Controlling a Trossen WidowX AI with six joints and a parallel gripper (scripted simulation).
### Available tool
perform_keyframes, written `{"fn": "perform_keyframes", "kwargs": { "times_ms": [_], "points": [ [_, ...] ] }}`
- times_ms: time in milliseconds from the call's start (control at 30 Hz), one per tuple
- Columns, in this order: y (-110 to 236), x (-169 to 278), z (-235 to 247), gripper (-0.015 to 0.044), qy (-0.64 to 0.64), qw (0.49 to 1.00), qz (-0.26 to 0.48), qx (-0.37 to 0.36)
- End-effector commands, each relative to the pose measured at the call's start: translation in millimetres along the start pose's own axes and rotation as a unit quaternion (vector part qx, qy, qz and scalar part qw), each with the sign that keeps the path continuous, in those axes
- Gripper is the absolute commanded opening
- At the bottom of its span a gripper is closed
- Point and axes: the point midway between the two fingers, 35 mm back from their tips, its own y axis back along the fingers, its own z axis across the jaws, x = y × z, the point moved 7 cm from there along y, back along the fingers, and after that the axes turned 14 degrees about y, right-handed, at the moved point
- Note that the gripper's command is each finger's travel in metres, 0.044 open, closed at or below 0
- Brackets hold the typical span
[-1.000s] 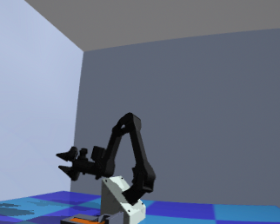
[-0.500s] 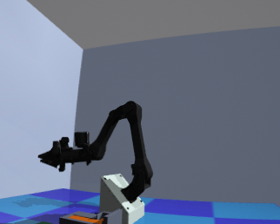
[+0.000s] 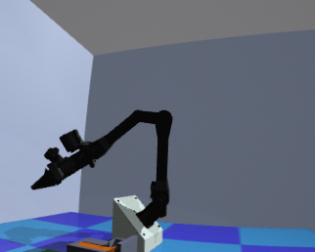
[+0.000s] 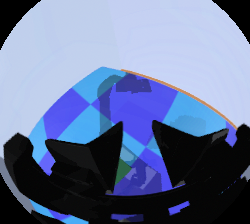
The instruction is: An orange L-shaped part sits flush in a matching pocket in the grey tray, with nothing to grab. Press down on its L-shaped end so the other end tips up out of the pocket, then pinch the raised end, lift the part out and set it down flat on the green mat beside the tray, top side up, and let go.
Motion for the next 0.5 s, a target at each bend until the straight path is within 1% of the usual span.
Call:
{"fn": "perform_keyframes", "kwargs": {
  "times_ms": [0,233,467],
  "points": [
    [4.0,-15.0,66.3,0.0180,0.104,0.989,0.088,-0.053],
    [18.2,-11.5,136.5,0.0180,0.196,0.957,0.184,-0.110],
    [46.4,2.9,205.4,0.0180,0.277,0.906,0.274,-0.168]
  ]
}}
